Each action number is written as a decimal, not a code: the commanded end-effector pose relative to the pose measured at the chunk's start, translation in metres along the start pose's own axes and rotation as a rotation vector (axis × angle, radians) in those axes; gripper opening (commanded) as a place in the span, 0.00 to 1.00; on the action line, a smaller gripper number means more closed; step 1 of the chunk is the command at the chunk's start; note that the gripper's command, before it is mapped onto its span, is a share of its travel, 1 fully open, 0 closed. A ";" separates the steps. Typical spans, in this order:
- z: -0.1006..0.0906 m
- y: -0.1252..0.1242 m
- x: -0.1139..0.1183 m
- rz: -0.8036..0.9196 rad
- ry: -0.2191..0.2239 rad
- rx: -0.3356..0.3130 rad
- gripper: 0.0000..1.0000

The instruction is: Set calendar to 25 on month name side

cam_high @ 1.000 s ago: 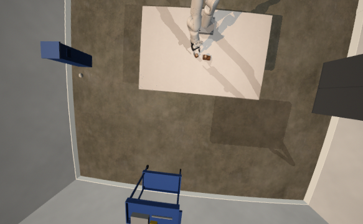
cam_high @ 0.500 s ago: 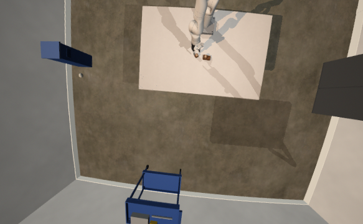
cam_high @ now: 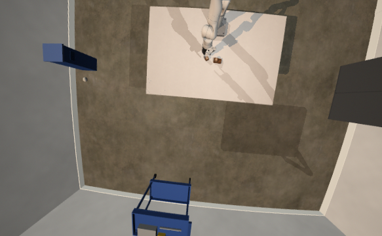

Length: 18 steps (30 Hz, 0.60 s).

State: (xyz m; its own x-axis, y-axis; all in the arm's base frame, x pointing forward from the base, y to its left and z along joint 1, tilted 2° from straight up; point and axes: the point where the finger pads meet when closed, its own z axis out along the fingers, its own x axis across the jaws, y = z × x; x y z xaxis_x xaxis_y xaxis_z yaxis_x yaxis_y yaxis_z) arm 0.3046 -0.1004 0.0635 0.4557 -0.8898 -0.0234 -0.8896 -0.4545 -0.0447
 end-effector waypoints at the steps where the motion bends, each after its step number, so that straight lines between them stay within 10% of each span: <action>1: -0.001 -0.004 -0.001 -0.013 0.005 -0.004 1.00; 18: -0.002 -0.004 -0.001 -0.012 0.008 -0.009 1.00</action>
State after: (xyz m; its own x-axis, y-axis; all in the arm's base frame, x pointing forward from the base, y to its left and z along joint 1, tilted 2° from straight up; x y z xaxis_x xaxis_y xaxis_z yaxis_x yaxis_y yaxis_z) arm 0.3075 -0.0977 0.0651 0.4662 -0.8845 -0.0163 -0.8843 -0.4655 -0.0349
